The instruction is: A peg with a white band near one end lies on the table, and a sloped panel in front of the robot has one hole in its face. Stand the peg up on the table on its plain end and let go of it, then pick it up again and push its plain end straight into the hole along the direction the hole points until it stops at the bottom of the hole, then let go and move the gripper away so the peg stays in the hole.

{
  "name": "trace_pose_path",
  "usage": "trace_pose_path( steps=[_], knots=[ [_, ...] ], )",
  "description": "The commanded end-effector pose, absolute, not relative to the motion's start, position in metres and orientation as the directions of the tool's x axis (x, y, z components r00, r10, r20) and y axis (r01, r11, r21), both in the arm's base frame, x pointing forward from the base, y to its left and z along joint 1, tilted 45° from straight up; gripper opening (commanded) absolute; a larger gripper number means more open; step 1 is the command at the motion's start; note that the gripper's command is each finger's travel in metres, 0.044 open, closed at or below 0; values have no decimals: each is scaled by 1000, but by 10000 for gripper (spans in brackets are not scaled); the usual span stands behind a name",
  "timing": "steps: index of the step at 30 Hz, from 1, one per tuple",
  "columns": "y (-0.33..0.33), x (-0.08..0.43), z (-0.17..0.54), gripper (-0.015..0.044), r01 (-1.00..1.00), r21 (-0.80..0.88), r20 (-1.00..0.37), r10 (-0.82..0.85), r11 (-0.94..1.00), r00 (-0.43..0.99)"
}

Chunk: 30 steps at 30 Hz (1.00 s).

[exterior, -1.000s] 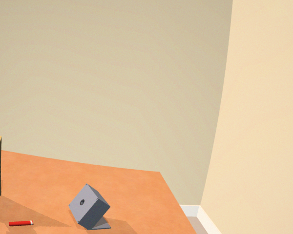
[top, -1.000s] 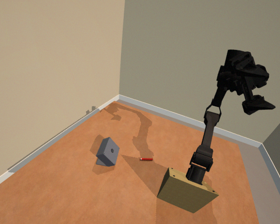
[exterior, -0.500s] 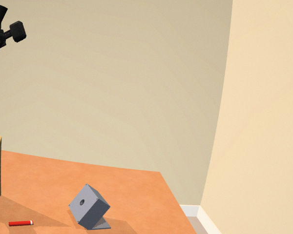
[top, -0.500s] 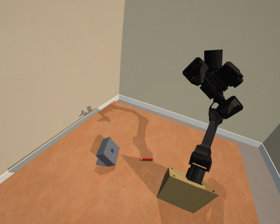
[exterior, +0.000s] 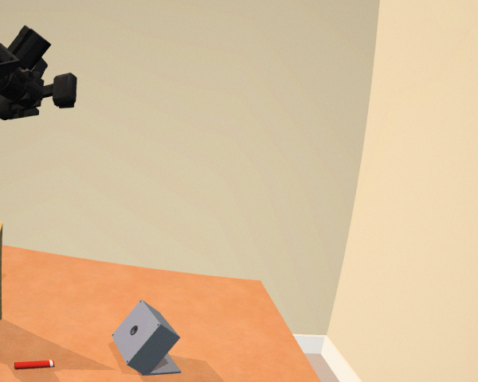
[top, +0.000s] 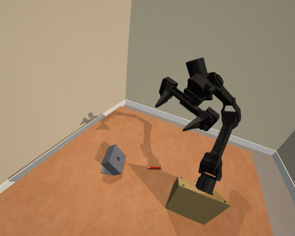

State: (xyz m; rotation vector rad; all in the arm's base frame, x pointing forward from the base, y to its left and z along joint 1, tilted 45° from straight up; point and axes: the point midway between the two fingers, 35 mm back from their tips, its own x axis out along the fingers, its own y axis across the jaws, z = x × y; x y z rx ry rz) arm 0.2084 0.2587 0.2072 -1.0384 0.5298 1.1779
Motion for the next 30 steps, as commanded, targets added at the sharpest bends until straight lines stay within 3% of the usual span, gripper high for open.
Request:
trace_pose_path(
  steps=[1, 16, 30],
  knots=[
    [243, 229, 194, 440, -919, -382, -823, 418, 96, 385],
    [141, 304, 136, 440, -812, -437, -877, 19, 386, 481],
    [17, 326, 88, 440, -636, -521, -853, -374, 569, 365]
  ],
)
